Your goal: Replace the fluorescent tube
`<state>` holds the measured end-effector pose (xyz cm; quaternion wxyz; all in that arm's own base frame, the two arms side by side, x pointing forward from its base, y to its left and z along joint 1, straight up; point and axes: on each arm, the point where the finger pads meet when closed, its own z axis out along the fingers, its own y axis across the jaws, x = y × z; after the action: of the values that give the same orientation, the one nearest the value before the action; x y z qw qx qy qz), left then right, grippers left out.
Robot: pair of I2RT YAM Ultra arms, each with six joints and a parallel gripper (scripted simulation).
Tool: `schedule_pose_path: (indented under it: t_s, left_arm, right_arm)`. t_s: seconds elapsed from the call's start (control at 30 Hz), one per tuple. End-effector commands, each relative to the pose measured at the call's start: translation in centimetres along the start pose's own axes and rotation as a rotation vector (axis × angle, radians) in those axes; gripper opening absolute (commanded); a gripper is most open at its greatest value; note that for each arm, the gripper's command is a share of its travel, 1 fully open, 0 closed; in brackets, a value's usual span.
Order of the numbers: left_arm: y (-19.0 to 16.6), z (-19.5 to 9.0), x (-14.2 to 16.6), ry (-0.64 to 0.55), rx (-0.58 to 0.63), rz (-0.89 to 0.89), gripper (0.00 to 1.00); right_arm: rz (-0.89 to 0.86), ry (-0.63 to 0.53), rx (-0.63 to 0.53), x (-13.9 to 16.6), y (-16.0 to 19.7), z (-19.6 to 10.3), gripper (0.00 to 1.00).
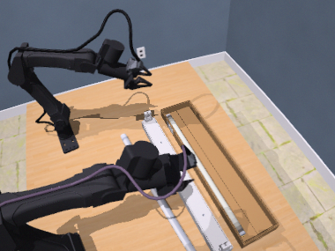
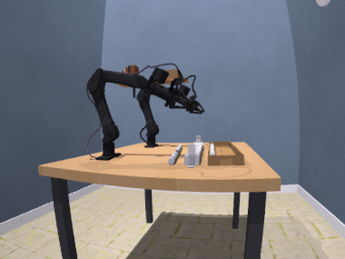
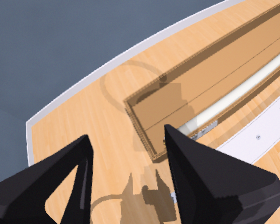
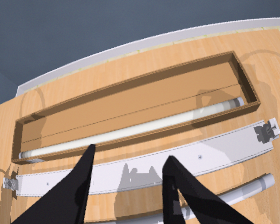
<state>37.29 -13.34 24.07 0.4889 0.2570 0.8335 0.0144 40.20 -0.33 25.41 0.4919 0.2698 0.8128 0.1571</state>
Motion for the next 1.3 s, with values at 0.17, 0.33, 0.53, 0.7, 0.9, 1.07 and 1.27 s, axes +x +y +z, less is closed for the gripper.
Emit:
schedule_pose_path:
  t_s: [0.17, 0.33, 0.53, 0.7, 0.9, 1.07, 1.27]
  left_arm:
    - [-6.7, 0.9, 4.5, 0.231, 0.121, 0.275, 0.49]
    - [-11.6, 0.4, 9.8, 0.381, 0.236, 0.503, 0.49]
    - [-14.7, -1.0, 14.9, 0.477, 0.32, 0.685, 0.49]
    - [-17.5, -2.6, 15.6, 0.566, 0.406, 0.976, 0.49]
    - [-18.8, -2.9, 15.4, 0.541, 0.423, 0.973, 0.49]
    - [-19.5, -3.1, 16.4, 0.569, 0.463, 0.973, 0.49]
    - [-19.7, -1.3, 18.2, 0.549, 0.473, 0.984, 0.49]
  right_arm:
    - [0.374, 0.193, 0.204, 6.1, -5.3, 1.9, 0.49]
    - [0.573, 0.252, 0.327, 8.7, -7.2, 2.3, 0.49]
    - [0.71, 0.293, 0.451, 12.3, -9.8, 2.1, 0.49]
    - [0.958, 0.324, 0.652, 14.6, -11.5, 1.6, 0.49]
    - [0.936, 0.319, 0.659, 14.7, -11.5, 1.7, 0.49]
    - [0.907, 0.333, 0.688, 15.5, -12.0, 1.6, 0.49]
    - [0.888, 0.35, 0.7, 17.3, -13.0, 2.3, 0.49]
